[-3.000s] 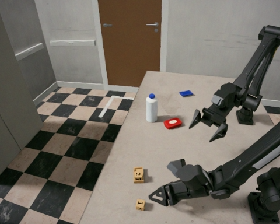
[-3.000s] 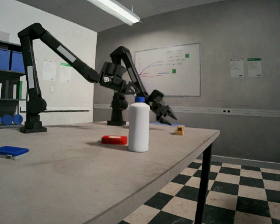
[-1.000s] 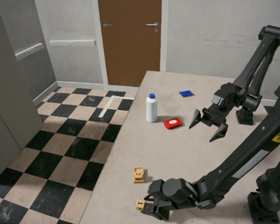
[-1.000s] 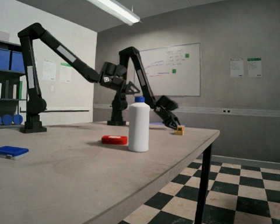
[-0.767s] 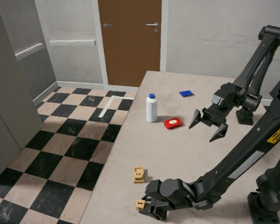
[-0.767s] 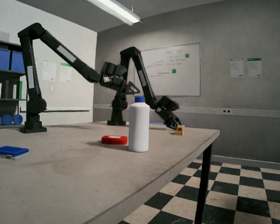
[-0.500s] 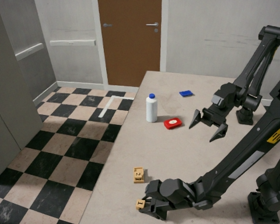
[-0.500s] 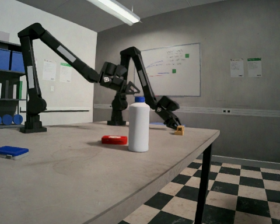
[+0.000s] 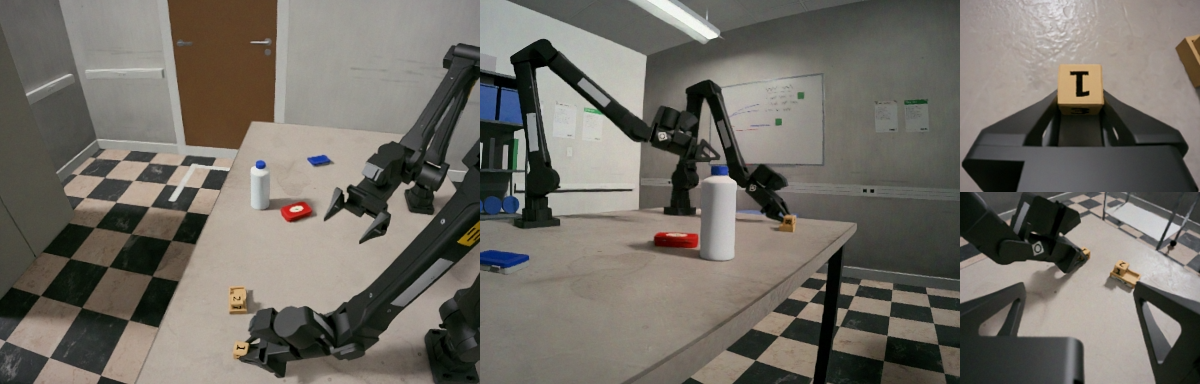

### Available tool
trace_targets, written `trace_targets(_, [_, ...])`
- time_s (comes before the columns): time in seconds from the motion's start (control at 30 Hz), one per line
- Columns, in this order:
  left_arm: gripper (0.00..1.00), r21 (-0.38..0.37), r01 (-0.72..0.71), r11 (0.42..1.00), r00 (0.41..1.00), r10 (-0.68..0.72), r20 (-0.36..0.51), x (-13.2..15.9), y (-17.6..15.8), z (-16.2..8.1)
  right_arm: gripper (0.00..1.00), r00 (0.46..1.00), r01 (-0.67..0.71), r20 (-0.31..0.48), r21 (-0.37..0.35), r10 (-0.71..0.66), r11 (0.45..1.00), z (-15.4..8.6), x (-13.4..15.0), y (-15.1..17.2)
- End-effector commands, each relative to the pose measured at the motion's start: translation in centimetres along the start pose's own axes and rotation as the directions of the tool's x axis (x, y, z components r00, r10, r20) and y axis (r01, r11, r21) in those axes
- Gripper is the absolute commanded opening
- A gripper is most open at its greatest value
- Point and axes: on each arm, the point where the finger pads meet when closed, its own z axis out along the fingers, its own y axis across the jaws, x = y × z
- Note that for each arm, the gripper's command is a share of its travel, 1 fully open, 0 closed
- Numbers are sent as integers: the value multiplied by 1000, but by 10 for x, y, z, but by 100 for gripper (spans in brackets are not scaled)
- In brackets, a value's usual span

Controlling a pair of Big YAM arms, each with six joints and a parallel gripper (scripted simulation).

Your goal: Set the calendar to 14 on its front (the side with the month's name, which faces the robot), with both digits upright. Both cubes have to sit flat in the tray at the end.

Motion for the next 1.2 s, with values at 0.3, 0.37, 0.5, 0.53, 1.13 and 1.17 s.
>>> trace_targets(0.3, [24,-4,0,1000,999,0,48,-19,0,-6,100,1000,6,5,-6,-5,1000,0,-6,3])
trace_targets(0.37, [24,-3,2,1000,999,-2,34,-18,0,-8,100,1000,6,5,-6,-5,1000,0,-6,3])
trace_targets(0.5, [24,-4,0,1000,999,1,49,-42,1,-17,100,1000,6,5,-6,-5,1000,0,-6,3])
trace_targets(0.53, [24,-4,0,1000,999,1,49,-49,1,-22,100,1000,6,5,-6,-5,1000,0,-6,3])
trace_targets(1.13, [24,2,1,1000,999,-1,32,-33,-7,-11,100,1000,6,5,-6,-5,1000,0,-6,3])
trace_targets(1.17, [24,2,-4,1000,999,4,47,-43,-6,-6,100,1000,6,5,-6,-5,1000,0,-6,3])
